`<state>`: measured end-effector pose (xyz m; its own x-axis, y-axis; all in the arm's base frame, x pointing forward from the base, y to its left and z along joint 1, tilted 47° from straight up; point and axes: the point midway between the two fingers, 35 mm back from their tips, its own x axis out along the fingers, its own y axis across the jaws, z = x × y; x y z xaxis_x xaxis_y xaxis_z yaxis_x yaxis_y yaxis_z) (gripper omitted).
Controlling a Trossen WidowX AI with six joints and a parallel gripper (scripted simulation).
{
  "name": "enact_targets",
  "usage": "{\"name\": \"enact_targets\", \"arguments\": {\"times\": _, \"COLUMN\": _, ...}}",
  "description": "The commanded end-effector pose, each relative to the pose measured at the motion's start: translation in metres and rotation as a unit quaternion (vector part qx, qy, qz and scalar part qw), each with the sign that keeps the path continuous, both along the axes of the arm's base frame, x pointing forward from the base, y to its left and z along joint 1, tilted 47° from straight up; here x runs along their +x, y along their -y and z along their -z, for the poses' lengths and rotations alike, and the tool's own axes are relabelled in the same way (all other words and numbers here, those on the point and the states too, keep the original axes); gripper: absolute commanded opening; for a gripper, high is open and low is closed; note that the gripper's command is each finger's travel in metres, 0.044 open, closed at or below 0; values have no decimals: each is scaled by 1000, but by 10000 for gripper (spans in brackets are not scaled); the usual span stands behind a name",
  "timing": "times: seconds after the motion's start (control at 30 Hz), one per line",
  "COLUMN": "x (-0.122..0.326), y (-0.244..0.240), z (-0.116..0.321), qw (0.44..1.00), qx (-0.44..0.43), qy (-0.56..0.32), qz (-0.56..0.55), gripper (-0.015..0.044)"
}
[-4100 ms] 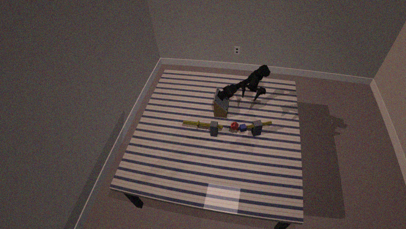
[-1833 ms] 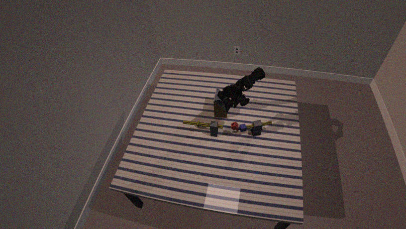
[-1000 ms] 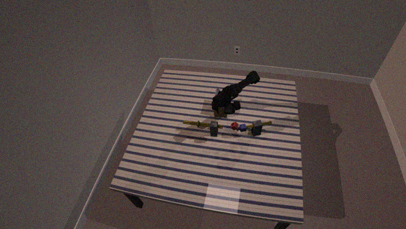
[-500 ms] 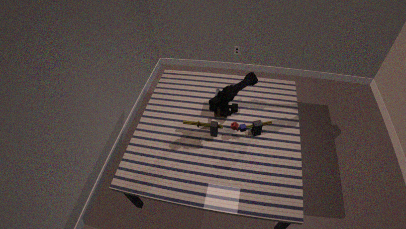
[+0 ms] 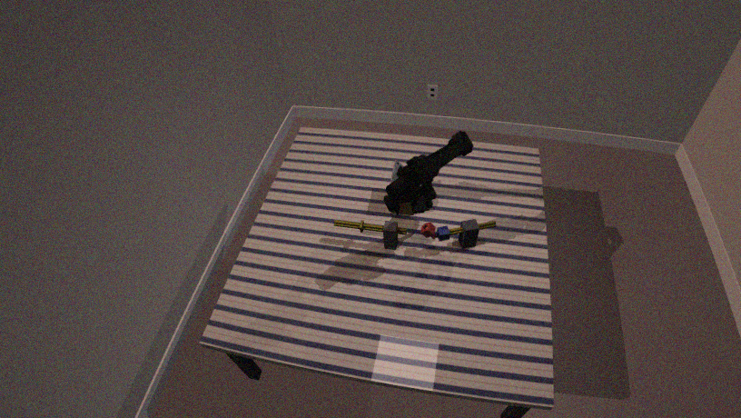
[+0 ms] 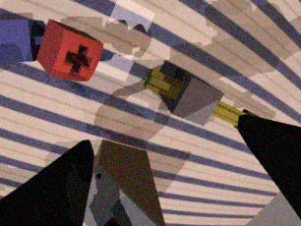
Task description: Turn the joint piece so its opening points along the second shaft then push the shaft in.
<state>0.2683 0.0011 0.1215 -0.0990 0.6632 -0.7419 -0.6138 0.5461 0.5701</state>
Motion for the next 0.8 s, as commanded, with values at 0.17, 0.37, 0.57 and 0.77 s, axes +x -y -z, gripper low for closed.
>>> {"name": "enact_targets", "arguments": {"times": 0.17, "x": -2, "y": -5, "z": 3, "qw": 988, "qx": -6, "qy": 98, "qz": -117, "gripper": 440}}
{"name": "enact_targets", "arguments": {"times": 0.37, "x": -2, "y": -8, "z": 4, "qw": 967, "qx": -9, "qy": 163, "qz": -194, "gripper": 440}}
{"name": "enact_targets", "arguments": {"times": 0.57, "x": -2, "y": -11, "z": 5, "qw": 936, "qx": -11, "qy": 225, "qz": -271, "gripper": 440}}
{"name": "enact_targets", "arguments": {"times": 0.77, "x": -2, "y": -14, "z": 6, "qw": 895, "qx": -14, "qy": 282, "qz": -346, "gripper": 440}}
